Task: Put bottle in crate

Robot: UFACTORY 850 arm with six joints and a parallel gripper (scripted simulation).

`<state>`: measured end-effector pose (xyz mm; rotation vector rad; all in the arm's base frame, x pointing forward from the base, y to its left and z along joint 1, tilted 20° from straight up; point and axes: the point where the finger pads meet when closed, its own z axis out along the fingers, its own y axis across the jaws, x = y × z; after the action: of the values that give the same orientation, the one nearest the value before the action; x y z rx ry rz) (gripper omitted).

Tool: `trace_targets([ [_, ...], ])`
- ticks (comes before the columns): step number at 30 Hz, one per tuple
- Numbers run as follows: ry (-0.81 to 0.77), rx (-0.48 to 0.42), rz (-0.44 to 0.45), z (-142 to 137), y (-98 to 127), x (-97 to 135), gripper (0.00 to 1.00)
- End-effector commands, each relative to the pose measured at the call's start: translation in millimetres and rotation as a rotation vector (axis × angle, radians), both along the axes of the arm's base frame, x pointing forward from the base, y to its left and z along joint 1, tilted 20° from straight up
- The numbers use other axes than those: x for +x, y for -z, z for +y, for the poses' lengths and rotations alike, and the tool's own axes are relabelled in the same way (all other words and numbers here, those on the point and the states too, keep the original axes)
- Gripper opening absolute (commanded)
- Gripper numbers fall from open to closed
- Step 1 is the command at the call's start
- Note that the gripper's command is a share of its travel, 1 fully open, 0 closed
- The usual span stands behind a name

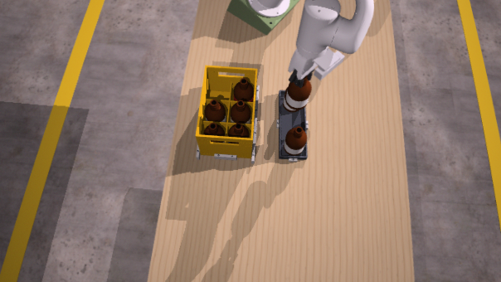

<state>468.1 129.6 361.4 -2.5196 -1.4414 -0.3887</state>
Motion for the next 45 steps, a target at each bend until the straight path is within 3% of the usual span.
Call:
trace_targets([
  [1, 0.0, 0.0, -0.002, -3, 0, 0, 0.0],
  [45, 0.0, 0.0, -0.002, -53, 17, -2, 0.0],
])
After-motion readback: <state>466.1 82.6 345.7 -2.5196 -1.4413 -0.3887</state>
